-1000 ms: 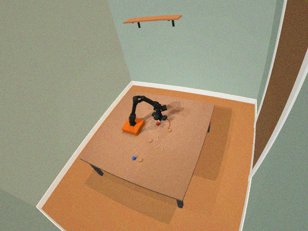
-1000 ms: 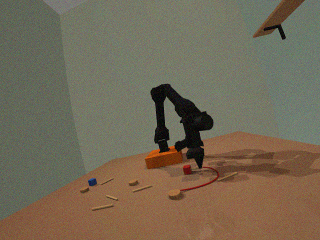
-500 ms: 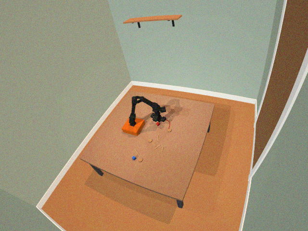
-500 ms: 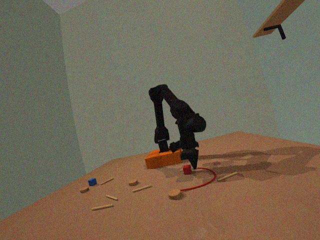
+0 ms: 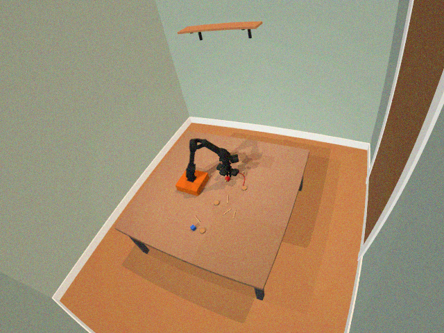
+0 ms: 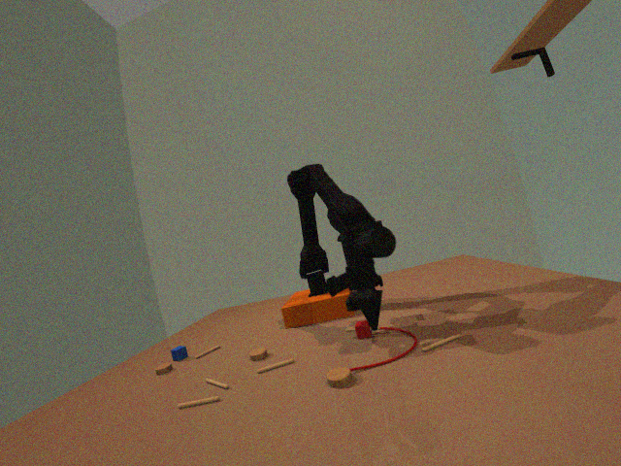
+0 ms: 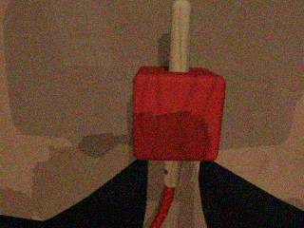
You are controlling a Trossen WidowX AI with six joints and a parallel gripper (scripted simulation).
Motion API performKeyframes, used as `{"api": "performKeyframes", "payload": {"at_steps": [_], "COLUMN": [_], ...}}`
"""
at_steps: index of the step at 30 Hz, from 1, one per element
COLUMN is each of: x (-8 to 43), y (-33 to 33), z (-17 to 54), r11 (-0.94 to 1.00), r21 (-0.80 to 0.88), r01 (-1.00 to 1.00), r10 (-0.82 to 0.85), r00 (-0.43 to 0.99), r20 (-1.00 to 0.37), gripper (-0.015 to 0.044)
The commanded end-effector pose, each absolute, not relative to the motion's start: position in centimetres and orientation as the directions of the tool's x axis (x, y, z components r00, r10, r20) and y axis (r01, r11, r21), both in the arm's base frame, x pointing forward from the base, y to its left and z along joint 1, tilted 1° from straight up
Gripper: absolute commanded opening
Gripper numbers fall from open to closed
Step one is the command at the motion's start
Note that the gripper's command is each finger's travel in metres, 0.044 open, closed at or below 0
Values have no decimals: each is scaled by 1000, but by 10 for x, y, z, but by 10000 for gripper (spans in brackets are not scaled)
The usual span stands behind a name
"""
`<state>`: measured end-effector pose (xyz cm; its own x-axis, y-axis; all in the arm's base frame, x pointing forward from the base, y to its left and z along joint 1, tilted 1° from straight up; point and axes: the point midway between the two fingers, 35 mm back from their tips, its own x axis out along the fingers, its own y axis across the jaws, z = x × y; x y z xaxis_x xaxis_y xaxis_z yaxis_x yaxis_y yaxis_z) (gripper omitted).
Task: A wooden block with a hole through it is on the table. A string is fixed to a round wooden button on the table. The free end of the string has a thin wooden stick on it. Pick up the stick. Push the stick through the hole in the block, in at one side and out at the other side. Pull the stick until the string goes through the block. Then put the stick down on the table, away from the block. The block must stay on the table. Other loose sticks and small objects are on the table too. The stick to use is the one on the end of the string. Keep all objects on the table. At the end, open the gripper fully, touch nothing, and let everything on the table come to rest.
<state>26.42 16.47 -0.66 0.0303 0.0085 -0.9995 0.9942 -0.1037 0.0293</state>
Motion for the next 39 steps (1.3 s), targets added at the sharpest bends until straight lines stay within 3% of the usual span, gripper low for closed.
{"api": "performKeyframes", "payload": {"at_steps": [1, 5, 13, 18, 23, 28, 39], "x": [266, 263, 265, 265, 264, 263, 261], "y": [166, 165, 166, 158, 149, 141, 129], "z": [15, 70, 69, 69, 69, 69, 69], "r11": [-104, -104, -86, 320, 719, 957, 949], "r21": [32, 32, 45, 48, 40, 24, -2], "r01": [994, 994, 995, 946, 694, 288, -315], "r10": [10, 10, 19, 17, 15, 13, 10], "r00": [33, 33, 46, 44, 42, 41, 38], "r20": [-999, -999, -999, -999, -999, -999, -999], "gripper": [123, 123, 123, 123, 123, 123, 123]}}
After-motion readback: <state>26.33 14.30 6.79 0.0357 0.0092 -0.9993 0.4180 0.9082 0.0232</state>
